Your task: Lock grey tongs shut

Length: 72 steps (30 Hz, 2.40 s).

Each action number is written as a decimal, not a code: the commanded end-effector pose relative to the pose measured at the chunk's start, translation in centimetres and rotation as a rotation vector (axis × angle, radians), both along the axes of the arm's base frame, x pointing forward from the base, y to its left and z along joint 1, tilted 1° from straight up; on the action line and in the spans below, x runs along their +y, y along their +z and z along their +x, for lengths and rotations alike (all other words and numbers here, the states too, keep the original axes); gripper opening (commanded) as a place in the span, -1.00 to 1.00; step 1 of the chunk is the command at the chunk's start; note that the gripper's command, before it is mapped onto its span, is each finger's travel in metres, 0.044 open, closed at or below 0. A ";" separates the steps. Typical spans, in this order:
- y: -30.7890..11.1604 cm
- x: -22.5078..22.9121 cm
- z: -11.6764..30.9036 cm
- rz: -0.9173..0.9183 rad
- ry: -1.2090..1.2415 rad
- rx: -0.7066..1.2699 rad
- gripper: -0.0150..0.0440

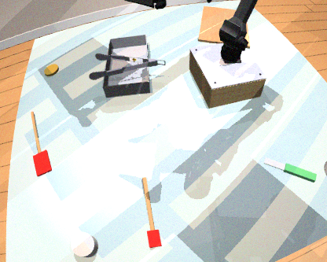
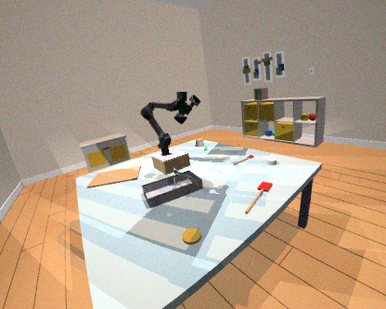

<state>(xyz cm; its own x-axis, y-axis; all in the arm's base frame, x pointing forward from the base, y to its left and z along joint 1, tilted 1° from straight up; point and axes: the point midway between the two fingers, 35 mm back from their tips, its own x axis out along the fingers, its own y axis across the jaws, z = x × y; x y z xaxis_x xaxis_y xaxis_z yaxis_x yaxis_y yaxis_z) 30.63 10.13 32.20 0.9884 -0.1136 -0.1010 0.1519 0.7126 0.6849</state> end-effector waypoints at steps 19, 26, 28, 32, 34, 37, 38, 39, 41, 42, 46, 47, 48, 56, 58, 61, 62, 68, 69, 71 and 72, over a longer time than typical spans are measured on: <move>-23.4 -12.2 8.0 -0.499 0.545 1.313 1.00; -25.4 -13.7 7.1 -0.420 0.654 1.411 1.00; -25.4 -13.7 7.1 -0.420 0.654 1.411 1.00; -25.4 -13.7 7.1 -0.420 0.654 1.411 1.00; -25.4 -14.2 6.8 -0.420 0.654 1.411 1.00; -25.4 -14.4 6.8 -0.420 0.654 1.411 1.00; -25.4 -14.4 6.8 -0.420 0.654 1.411 1.00; -25.4 -14.4 6.8 -0.420 0.654 1.411 1.00; -25.4 -14.4 6.8 -0.420 0.654 1.411 1.00; -25.5 -14.4 6.8 -0.420 0.654 1.411 1.00; -25.8 -14.4 6.9 -0.420 0.654 1.411 1.00; -26.0 -14.4 6.9 -0.420 0.654 1.411 1.00; -26.1 -14.4 6.9 -0.420 0.654 1.411 1.00; -27.5 -14.4 7.1 -0.420 0.654 1.411 1.00; -27.8 -14.4 7.1 -0.420 0.654 1.411 1.00; -28.3 -14.4 7.2 -0.420 0.654 1.411 1.00; -28.5 -14.4 7.2 -0.420 0.654 1.411 1.00; -29.4 -14.4 7.3 -0.420 0.654 1.411 1.00; -29.6 -14.4 7.3 -0.420 0.654 1.411 1.00; -29.9 -14.4 7.3 -0.420 0.654 1.411 1.00; -30.1 -14.4 7.3 -0.420 0.654 1.411 1.00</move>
<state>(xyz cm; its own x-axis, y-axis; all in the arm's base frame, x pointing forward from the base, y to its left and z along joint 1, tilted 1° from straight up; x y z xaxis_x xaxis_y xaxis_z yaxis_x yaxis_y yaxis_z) 38.10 -4.38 3.10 0.0377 0.0089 -0.9992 0.0733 0.9972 0.0117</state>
